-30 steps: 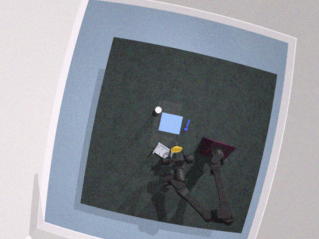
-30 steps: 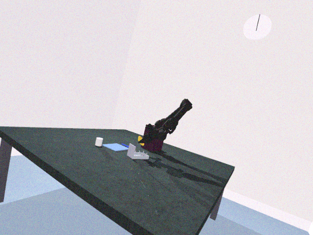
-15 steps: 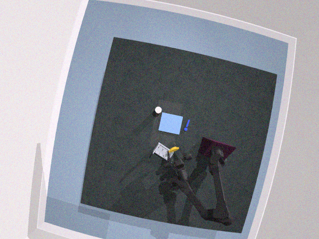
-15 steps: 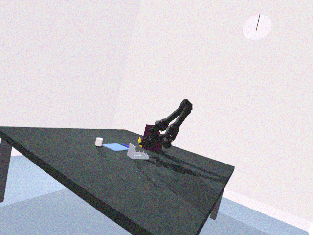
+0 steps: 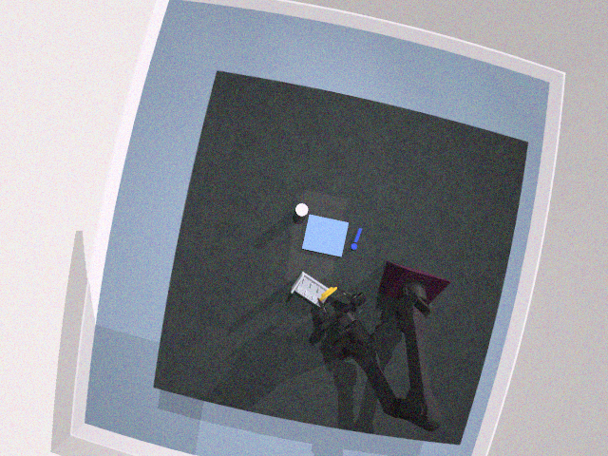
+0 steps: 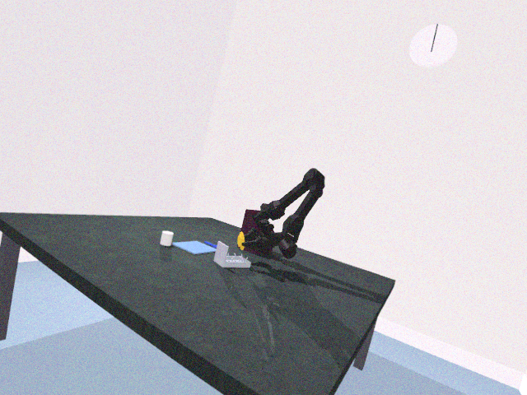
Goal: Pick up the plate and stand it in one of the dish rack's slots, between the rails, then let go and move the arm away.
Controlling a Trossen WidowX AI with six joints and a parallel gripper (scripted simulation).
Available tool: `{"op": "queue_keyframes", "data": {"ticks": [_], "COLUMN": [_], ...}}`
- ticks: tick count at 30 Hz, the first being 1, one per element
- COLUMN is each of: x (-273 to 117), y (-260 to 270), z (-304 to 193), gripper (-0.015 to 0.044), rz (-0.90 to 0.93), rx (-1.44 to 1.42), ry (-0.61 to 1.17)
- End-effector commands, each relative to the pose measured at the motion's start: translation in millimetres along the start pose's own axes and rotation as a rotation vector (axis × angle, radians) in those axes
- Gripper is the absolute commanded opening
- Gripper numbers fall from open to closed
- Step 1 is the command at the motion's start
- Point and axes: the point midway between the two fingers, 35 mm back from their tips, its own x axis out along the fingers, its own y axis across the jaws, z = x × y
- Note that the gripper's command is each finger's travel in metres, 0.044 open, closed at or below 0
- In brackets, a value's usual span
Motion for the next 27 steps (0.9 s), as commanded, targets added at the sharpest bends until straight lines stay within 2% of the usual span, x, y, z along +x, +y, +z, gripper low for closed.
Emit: {"op": "queue_keyframes", "data": {"ticks": [1,13,27], "x": [-8.6,-37.5,-36.7], "y": [3.4,9.8,10.7], "z": [0.0,0.7,-2.0], "gripper": [0.0,0.0,0.0], "rz": [0.087,0.306,0.315], "rx": [-0.007,0.005,0.006], "ry": [-0.069,-0.212,-0.218]}}
